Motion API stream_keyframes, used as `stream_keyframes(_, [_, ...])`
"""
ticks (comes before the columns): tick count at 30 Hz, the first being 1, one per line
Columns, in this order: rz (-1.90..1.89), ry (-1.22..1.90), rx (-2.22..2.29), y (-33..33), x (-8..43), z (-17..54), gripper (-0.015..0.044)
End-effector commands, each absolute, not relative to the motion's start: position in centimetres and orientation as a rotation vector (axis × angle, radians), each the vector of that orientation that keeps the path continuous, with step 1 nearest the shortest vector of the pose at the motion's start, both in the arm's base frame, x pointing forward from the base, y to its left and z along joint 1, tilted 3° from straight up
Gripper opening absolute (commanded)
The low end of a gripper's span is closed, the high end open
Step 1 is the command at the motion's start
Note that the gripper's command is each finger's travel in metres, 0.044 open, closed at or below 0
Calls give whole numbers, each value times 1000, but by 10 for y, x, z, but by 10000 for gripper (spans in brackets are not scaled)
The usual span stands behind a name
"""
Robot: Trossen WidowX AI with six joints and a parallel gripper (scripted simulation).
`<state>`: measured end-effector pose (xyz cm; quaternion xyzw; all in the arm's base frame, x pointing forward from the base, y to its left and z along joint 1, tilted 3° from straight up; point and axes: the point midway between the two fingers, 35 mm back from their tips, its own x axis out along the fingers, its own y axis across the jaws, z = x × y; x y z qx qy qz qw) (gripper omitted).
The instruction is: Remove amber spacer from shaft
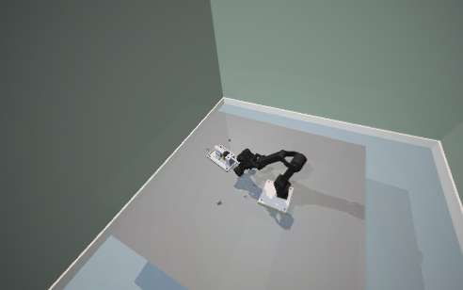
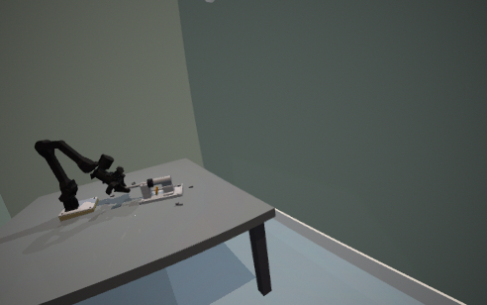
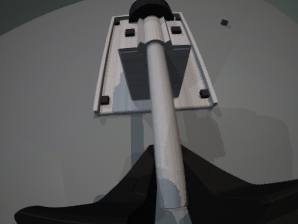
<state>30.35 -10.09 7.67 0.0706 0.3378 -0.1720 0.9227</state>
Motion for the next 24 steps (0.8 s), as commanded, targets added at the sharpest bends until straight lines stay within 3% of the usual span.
stream_keyframes(1, [-357, 693, 147, -101, 303, 77, 0])
stream_keyframes(24, [-357, 693, 147, -101, 304, 77, 0])
